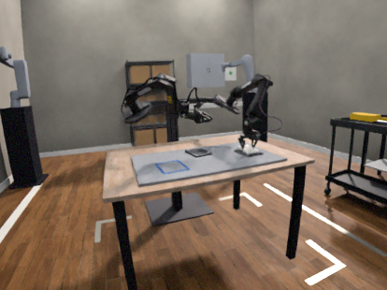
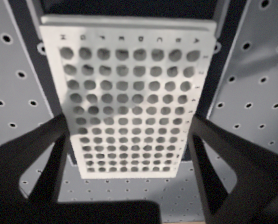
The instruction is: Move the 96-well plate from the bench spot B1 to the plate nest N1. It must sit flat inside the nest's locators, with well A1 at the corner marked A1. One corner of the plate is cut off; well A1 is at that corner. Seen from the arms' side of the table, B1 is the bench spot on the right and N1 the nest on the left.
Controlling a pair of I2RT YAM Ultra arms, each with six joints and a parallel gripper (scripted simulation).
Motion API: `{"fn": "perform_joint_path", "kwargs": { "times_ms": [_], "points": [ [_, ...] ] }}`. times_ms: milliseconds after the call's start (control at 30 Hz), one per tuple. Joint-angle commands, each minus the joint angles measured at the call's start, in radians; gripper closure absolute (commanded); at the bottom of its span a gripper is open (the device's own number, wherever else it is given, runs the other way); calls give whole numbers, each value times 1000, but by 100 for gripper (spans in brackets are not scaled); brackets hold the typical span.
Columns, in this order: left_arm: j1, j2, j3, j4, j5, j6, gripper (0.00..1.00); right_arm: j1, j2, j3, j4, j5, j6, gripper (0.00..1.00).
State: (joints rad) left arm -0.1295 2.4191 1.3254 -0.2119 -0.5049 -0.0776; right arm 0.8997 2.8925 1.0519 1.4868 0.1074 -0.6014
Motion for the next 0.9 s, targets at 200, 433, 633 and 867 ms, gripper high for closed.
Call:
{"fn": "perform_joint_path", "kwargs": {
  "times_ms": [200,433,633,867],
  "points": [
    [-18,-26,31,-21,0,10,21,10,-18,11,2,-7,-1,0],
    [-7,-11,3,16,-4,3,21,10,-18,11,2,-7,-1,0],
    [3,11,-23,76,-5,14,21,10,-18,11,2,-7,-1,0],
    [-11,0,14,35,-19,-10,21,10,-18,11,2,-7,-1,0]
  ]
}}
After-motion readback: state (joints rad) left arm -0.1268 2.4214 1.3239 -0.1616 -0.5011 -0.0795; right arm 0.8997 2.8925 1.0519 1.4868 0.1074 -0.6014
